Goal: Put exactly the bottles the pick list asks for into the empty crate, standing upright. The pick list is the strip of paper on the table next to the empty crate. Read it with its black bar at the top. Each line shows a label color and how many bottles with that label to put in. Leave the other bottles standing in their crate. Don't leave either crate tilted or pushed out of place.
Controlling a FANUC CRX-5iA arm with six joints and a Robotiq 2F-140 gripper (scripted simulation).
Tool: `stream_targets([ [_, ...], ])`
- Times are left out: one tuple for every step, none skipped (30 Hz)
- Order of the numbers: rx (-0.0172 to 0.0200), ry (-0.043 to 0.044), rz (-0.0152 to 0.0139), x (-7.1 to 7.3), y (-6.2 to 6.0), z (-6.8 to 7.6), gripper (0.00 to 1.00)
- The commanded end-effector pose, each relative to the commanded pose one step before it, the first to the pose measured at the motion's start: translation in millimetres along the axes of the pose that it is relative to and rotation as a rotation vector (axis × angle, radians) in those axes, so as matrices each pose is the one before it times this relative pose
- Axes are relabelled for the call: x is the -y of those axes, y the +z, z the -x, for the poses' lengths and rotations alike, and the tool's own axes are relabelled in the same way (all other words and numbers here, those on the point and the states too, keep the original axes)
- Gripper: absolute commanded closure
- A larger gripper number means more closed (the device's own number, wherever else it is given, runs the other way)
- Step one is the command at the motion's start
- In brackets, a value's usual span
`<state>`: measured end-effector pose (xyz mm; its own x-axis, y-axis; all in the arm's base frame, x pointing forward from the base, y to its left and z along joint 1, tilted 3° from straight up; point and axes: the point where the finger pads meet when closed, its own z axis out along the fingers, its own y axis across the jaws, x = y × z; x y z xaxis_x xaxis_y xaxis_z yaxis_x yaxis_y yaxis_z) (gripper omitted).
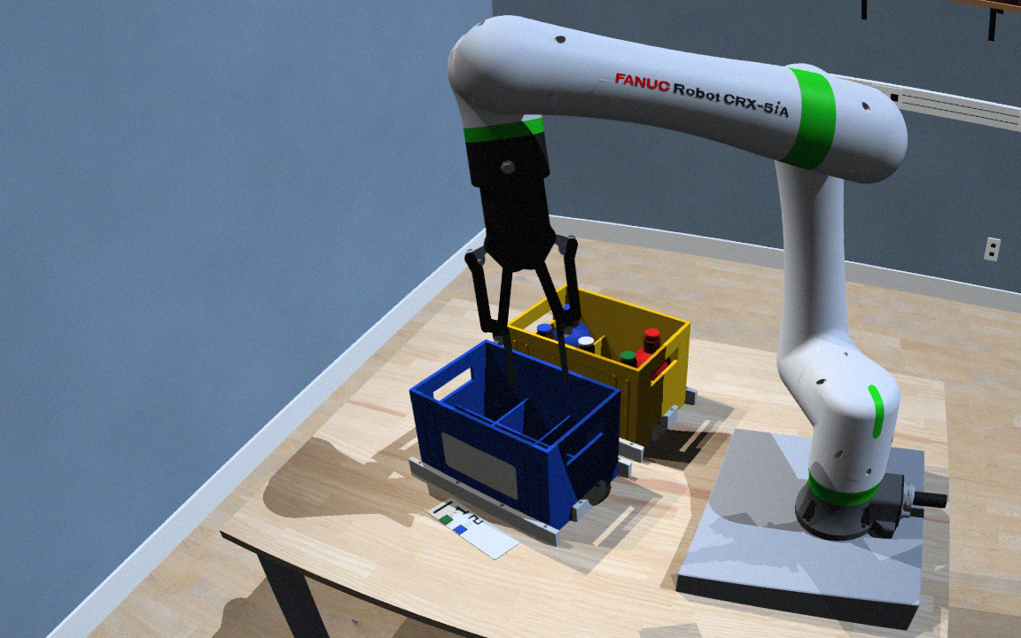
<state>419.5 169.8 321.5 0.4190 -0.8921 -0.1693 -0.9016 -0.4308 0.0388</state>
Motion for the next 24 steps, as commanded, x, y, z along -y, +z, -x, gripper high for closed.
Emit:
stream_targets([
  [-0.01233, -0.08199, -0.00032, 2.31, 0.07, 10.35, 0.56],
  [-0.00477, -0.03297, 0.00097, 0.97, 0.26, 3.38, 0.56],
  [-0.00466, -0.03298, 0.00115, 1.40, 0.32, 4.79, 0.56],
  [-0.00466, -0.03298, 0.00115, 1.56, 0.29, 4.74, 0.56],
  [-0.00467, -0.03298, 0.00116, 1.26, 0.20, 3.45, 0.56],
  [-0.00468, -0.03298, 0.00116, 0.01, -0.01, 0.00, 0.56],
  [-0.00455, -0.03299, 0.00136, 1.90, 0.19, 4.62, 0.56],
  [-0.00455, -0.03299, 0.00136, 2.05, 0.17, 4.56, 0.56],
  [-0.00455, -0.03299, 0.00136, 1.68, 0.11, 3.43, 0.56],
  [-0.00456, -0.03299, 0.00137, 0.01, -0.01, 0.00, 0.56],
  [-0.00443, -0.03300, 0.00156, 2.37, 0.08, 4.41, 0.56],
  [-0.00443, -0.03300, 0.00156, 2.51, 0.05, 4.33, 0.56],
  [-0.00443, -0.03300, 0.00156, 2.11, 0.02, 3.37, 0.56],
  [-0.00444, -0.03300, 0.00157, 0.01, -0.01, 0.00, 0.56],
  [0.00000, 0.00000, 0.00000, 0.00, 0.00, 0.00, 0.56],
  [0.00000, 0.00000, 0.00000, 0.00, 0.00, 0.00, 0.56],
  [-0.00430, -0.03301, 0.00175, 2.81, -0.04, 4.13, 0.56],
  [-0.00430, -0.03301, 0.00175, 2.94, -0.06, 4.04, 0.56],
  [-0.00430, -0.03301, 0.00175, 2.54, -0.07, 3.26, 0.56],
  [-0.00420, -0.03301, 0.00191, 3.09, -0.14, 3.93, 0.56],
  [-0.00420, -0.03301, 0.00191, 3.22, -0.16, 3.82, 0.56],
  [-0.00420, -0.03301, 0.00191, 2.87, -0.16, 3.19, 0.56],
  [-0.00421, -0.03301, 0.00192, 0.01, -0.01, 0.00, 0.56],
  [-0.00408, -0.03301, 0.00208, 3.48, -0.25, 3.59, 0.56],
])
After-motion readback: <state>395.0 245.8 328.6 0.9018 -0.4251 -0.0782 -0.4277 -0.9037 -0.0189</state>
